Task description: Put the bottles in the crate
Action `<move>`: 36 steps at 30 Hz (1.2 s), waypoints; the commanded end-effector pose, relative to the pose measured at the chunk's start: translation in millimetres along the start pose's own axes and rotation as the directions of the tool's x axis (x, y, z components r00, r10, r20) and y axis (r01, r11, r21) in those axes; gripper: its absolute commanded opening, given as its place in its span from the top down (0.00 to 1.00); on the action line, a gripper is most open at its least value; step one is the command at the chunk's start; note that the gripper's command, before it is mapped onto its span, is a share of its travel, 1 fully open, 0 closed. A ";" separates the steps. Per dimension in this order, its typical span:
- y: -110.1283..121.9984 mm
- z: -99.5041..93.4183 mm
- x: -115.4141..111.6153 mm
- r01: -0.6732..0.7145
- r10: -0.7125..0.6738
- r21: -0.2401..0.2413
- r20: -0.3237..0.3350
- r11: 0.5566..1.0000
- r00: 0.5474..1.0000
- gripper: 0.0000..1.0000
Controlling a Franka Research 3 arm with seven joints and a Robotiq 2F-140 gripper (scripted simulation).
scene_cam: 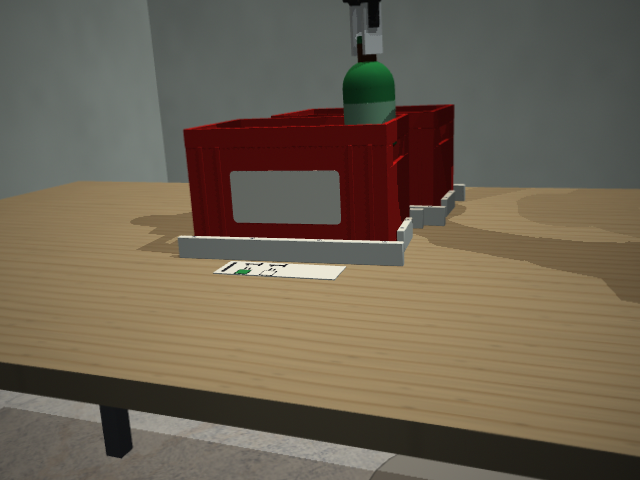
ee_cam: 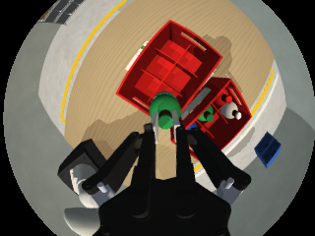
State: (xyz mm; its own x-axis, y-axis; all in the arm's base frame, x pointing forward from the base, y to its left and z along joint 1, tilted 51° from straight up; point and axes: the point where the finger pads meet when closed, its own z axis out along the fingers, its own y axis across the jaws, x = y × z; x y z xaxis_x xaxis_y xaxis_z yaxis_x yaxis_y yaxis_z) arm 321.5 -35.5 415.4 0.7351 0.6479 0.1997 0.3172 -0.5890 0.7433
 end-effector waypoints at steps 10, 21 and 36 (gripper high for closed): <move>2.7 8.3 4.6 -0.008 0.008 -0.007 -0.014 1.000 1.000 1.00; 2.8 17.3 4.9 -0.008 0.008 -0.007 -0.014 1.000 1.000 1.00; 2.9 32.2 5.3 -0.008 0.008 -0.007 -0.014 1.000 1.000 1.00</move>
State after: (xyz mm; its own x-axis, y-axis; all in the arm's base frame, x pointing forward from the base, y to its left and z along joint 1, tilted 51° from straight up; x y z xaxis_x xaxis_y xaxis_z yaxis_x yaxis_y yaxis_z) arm 341.1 -50.7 395.3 0.7355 0.6477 0.1990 0.3176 -0.5889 0.7432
